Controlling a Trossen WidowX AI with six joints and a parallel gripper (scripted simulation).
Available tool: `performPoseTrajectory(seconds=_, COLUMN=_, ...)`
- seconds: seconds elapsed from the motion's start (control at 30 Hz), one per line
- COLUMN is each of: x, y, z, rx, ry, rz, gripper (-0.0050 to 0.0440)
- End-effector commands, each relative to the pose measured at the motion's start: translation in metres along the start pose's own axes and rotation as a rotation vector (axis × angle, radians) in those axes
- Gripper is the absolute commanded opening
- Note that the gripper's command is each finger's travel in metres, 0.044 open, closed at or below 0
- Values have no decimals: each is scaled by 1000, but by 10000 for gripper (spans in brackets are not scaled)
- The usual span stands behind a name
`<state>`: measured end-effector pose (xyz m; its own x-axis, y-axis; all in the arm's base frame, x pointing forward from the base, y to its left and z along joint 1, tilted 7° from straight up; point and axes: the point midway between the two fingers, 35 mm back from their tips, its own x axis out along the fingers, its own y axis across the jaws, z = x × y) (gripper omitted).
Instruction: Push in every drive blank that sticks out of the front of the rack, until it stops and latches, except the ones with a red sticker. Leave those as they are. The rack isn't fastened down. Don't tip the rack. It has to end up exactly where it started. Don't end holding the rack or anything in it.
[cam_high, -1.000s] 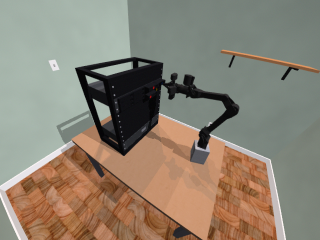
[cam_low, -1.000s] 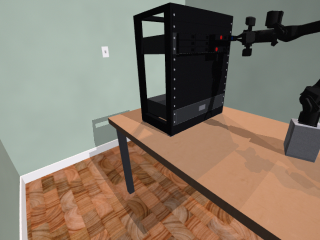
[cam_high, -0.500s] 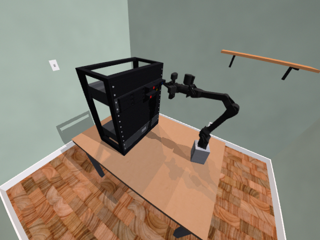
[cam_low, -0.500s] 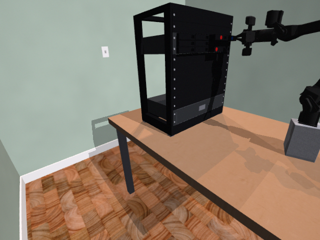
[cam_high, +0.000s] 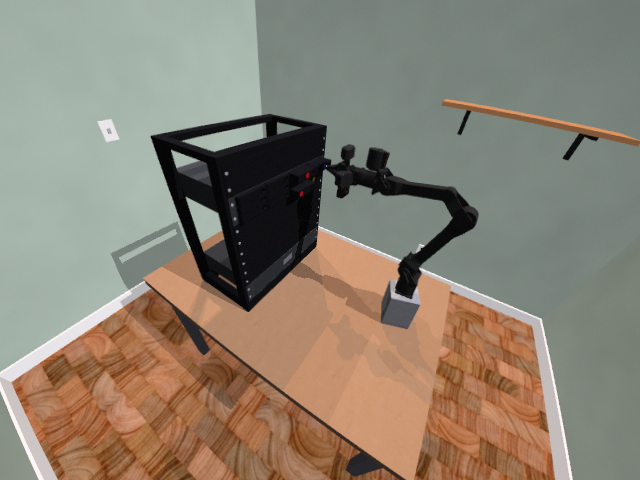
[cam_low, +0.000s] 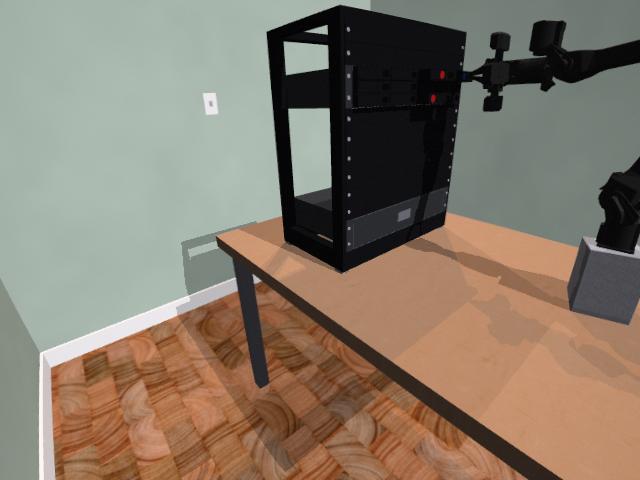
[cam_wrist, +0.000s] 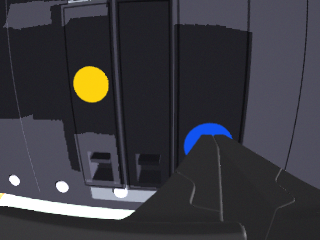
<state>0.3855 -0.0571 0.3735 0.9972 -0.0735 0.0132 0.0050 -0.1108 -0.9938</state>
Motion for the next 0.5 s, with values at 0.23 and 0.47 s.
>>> performPoseTrajectory(seconds=0.23, x=5, y=-10, z=-1, rx=-1, ry=4, rz=-23, gripper=0)
performPoseTrajectory(seconds=0.47, x=5, y=-10, z=-1, rx=-1, ry=4, rz=-23, gripper=0)
